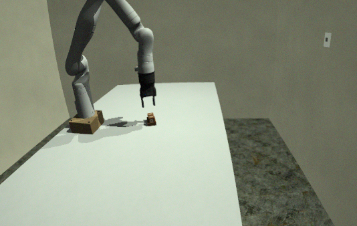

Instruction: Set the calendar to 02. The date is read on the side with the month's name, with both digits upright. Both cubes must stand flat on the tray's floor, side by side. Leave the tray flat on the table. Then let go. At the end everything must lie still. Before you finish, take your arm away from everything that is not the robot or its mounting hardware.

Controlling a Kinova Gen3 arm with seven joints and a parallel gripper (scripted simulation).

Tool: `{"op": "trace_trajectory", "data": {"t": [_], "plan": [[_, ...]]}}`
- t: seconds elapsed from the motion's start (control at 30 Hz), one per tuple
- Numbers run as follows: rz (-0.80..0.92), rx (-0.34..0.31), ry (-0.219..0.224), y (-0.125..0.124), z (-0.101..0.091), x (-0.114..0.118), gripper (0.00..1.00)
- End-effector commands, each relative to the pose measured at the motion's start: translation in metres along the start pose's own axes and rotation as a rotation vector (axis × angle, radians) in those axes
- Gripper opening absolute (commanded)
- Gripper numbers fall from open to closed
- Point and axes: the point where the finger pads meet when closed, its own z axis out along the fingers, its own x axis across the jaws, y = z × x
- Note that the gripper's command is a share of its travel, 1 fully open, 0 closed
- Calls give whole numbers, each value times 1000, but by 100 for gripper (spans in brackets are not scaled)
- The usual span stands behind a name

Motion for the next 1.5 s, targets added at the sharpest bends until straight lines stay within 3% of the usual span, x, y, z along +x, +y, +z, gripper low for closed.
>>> {"op": "trace_trajectory", "data": {"t": [0.0, 0.77, 0.8, 1.47], "plan": [[22, -4, 4, 0, -1, 2, 100], [103, -8, 9, 3, -1, 5, 100], [103, -8, 9, 3, -1, 5, 90], [103, -8, 9, 3, -1, 5, 90]]}}
